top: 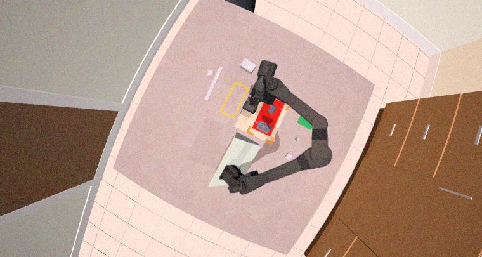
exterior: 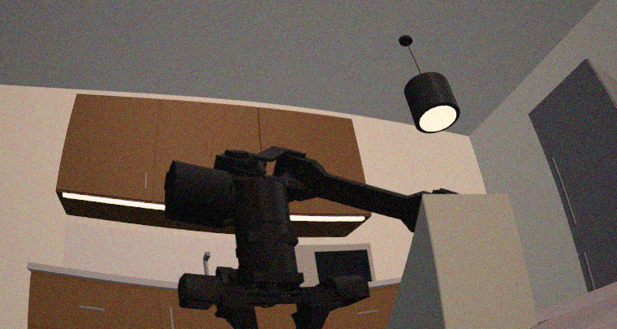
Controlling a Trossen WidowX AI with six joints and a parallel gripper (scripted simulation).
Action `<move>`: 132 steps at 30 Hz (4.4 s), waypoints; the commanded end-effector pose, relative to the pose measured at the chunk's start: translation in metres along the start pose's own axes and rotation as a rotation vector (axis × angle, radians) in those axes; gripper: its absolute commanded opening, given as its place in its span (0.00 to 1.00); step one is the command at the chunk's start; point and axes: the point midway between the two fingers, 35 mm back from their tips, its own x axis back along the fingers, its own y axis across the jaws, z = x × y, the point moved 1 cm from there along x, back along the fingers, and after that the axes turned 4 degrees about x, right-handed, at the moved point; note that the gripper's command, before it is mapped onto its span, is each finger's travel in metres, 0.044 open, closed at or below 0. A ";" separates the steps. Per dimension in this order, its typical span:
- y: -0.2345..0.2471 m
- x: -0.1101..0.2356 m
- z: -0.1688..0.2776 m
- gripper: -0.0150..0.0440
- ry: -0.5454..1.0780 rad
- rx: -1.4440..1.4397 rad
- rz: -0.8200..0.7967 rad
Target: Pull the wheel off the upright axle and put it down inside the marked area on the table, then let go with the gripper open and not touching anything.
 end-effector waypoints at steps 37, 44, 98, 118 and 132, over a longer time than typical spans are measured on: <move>0.001 0.014 0.000 0.25 0.001 -0.004 0.001; 0.001 0.016 0.000 0.25 0.001 -0.003 0.002; 0.001 0.034 0.000 0.25 -0.001 0.001 0.004; -0.016 0.066 0.040 0.25 0.006 0.012 0.001; -0.052 0.071 0.099 0.25 0.006 0.002 0.004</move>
